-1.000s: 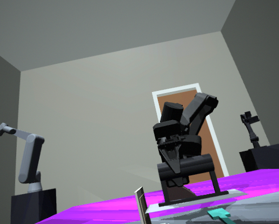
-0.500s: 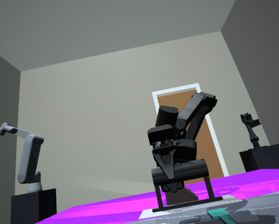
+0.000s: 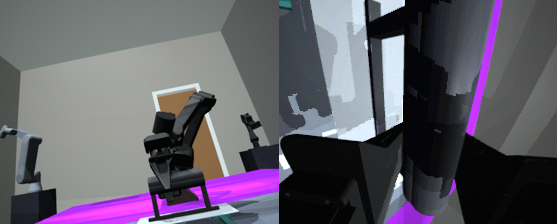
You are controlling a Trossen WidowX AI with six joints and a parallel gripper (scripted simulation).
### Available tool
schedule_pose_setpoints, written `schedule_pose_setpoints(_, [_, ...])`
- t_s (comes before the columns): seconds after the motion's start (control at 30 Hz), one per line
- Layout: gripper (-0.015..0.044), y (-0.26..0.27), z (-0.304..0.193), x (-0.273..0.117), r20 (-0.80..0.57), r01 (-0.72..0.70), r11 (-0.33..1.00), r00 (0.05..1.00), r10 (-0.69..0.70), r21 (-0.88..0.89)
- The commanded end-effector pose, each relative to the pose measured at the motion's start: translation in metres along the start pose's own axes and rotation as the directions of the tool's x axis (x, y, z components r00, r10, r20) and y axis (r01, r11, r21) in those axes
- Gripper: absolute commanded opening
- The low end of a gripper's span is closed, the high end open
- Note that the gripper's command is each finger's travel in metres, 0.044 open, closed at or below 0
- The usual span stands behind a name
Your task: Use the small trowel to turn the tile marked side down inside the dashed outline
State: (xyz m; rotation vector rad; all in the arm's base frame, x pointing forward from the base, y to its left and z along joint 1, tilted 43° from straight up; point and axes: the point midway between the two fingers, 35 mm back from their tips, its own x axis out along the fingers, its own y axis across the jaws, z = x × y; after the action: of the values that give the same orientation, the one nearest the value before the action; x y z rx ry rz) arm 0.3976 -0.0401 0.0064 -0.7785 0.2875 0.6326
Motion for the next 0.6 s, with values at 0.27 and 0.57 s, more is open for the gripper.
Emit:
schedule_pose_setpoints(0.27, [0.0000, -0.029, 0.043, -0.015, 0.001, 0.017, 1.000, 1.000, -0.017, -0.008])
schedule_pose_setpoints(0.57, [0.0000, -0.042, 0.078, -0.032, 0.002, 0.017, 1.000, 1.000, -0.017, -0.007])
